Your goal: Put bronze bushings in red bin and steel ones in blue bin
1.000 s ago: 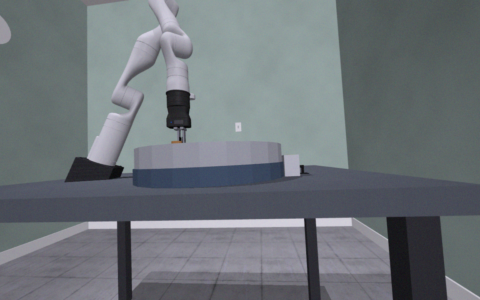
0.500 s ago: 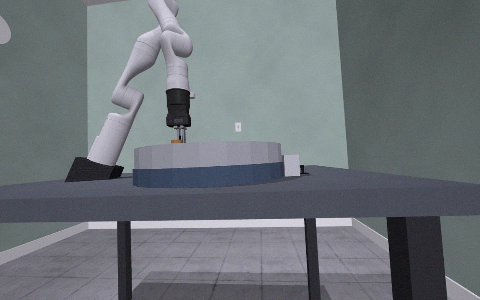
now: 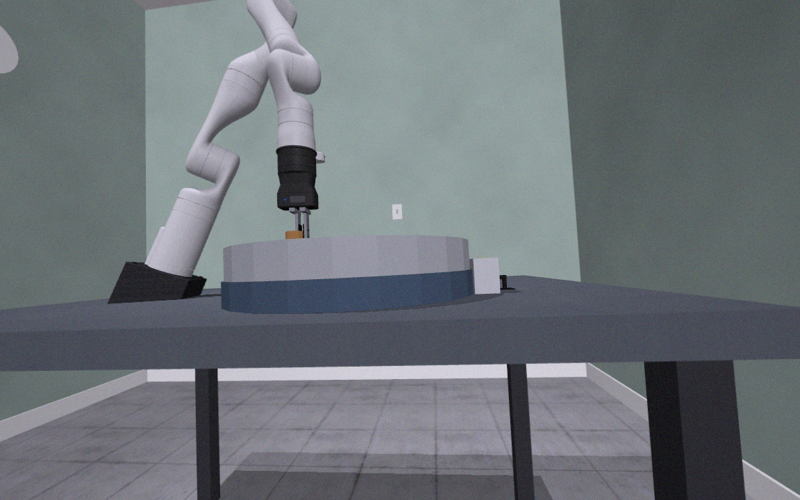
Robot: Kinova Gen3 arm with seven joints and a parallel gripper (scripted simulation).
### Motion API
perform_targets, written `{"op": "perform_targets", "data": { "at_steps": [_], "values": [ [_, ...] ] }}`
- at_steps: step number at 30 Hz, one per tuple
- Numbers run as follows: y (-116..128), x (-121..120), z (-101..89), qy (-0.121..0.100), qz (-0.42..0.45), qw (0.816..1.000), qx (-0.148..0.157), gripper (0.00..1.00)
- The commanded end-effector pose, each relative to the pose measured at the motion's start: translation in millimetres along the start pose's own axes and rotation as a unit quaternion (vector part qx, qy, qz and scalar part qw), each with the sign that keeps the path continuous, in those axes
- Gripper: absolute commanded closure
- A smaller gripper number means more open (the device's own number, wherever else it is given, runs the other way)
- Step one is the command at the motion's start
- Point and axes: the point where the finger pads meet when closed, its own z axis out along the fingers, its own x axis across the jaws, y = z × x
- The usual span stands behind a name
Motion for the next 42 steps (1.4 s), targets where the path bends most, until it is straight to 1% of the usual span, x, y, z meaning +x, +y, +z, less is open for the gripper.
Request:
{"op": "perform_targets", "data": {
  "at_steps": [1, 20, 22, 24, 27, 30, 35, 42],
  "values": [
    [1, 0, -1.8, 0.001, 0.0, 1.0, -0.001, 1.0],
    [1, 1, -6.1, 0.001, 0.0, 1.0, -0.001, 1.0],
    [1, 0, -14.4, 0.001, 0.0, 1.0, -0.001, 1.0],
    [1, 0, -14.4, 0.001, 0.0, 1.0, -0.001, 1.0],
    [1, 0, -27.1, 0.001, 0.0, 1.0, -0.001, 1.0],
    [1, 0, -27.1, 0.001, 0.0, 1.0, -0.001, 1.0],
    [0, 0, -48.3, 0.001, 0.0, 1.0, -0.001, 1.0],
    [0, 0, -48.3, 0.001, 0.0, 1.0, -0.001, 1.0]
  ]
}}
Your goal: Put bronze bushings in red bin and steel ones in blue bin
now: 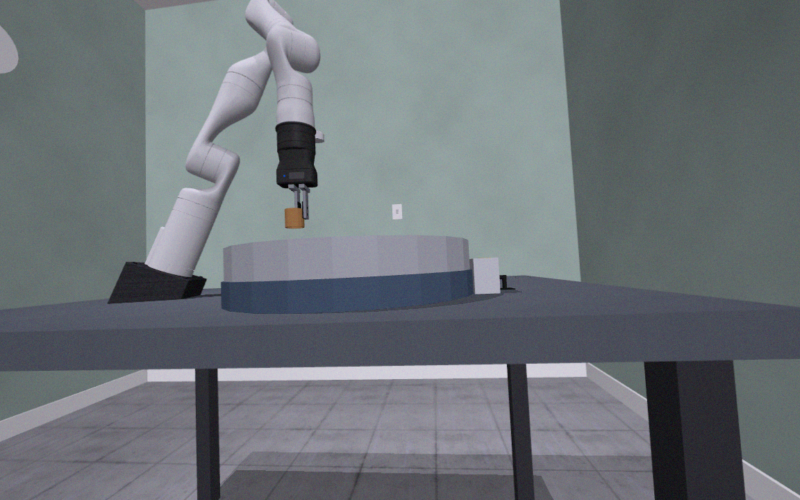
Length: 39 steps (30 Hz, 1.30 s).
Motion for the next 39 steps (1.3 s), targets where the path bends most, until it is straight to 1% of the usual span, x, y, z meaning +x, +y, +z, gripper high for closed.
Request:
{"op": "perform_targets", "data": {
  "at_steps": [1, 4, 9, 12, 14, 16, 19, 22, 27, 30, 31, 33, 37, 39],
  "values": [
    [1, 1, -1.2, 0.001, 0.0, 1.0, -0.002, 1.0],
    [1, 1, -1.2, 0.001, 0.0, 1.0, -0.002, 1.0],
    [-54, 8, -0.8, 0.001, 0.0, 1.0, -0.002, 1.0],
    [-54, 8, -0.8, 0.001, 0.0, 1.0, -0.002, 1.0],
    [-76, 11, -0.7, 0.001, 0.0, 1.0, -0.002, 1.0],
    [-76, 11, -0.7, 0.001, 0.0, 1.0, -0.002, 1.0],
    [-108, 15, -0.6, 0.001, 0.0, 1.0, -0.002, 1.0],
    [-108, 15, -0.6, 0.001, 0.0, 1.0, -0.002, 1.0],
    [-163, 23, -0.5, 0.001, 0.0, 1.0, -0.002, 1.0],
    [-163, 23, -0.5, 0.001, 0.0, 1.0, -0.002, 1.0],
    [-174, 24, -0.5, 0.001, 0.0, 1.0, -0.002, 1.0],
    [-174, 24, -0.5, 0.001, 0.0, 1.0, -0.002, 1.0],
    [-217, 30, -0.4, 0.001, 0.0, 1.0, -0.002, 1.0],
    [-217, 30, -0.4, 0.001, 0.0, 1.0, -0.002, 1.0]
  ]
}}
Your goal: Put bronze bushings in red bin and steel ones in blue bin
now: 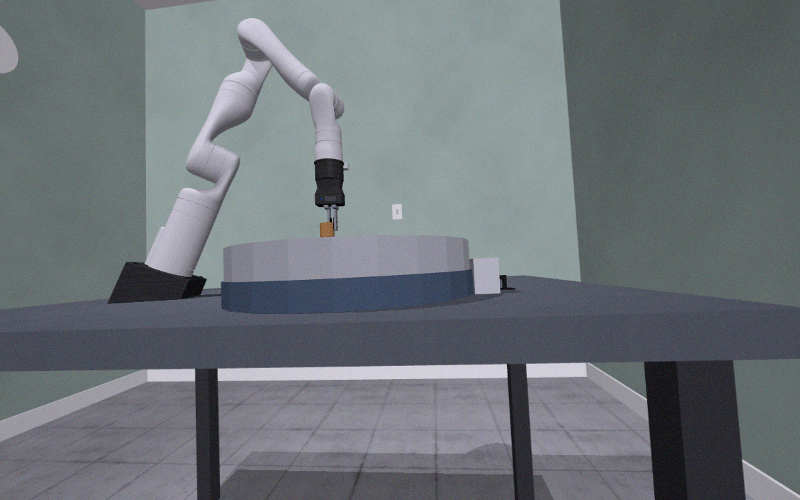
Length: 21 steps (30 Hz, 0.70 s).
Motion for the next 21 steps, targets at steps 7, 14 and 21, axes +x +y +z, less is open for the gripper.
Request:
{"op": "perform_targets", "data": {
  "at_steps": [7, 14, 21],
  "values": [
    [-58, 10, -1.8, 0.005, -0.007, 1.0, -0.005, 1.0],
    [-58, 10, -1.8, 0.005, -0.007, 1.0, -0.005, 1.0],
    [-58, 10, -1.9, 0.005, -0.007, 1.0, -0.005, 1.0]
  ]
}}
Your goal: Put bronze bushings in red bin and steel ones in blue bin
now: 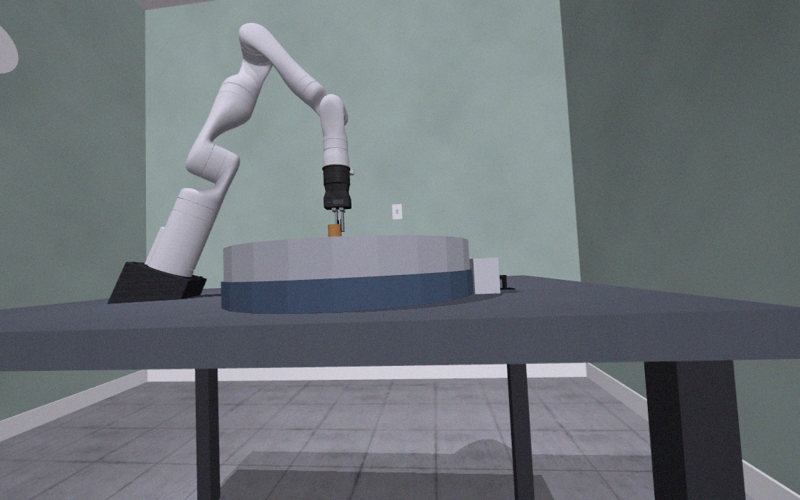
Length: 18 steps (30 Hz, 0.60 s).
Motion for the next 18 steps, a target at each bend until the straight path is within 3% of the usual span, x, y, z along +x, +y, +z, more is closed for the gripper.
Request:
{"op": "perform_targets", "data": {
  "at_steps": [1, 7, 12, 15, 18],
  "values": [
    [0, 0, -0.3, 0.0, 0.0, 1.0, 0.0, 1.0],
    [0, 0, -0.3, 0.0, 0.0, 1.0, 0.0, 1.0],
    [0, 0, 29.2, 0.0, 0.0, 1.0, 0.0, 1.0],
    [0, 0, 29.2, 0.0, 0.0, 1.0, 0.0, 1.0],
    [0, 0, 46.8, 0.0, 0.0, 1.0, 0.0, 1.0]
  ]
}}
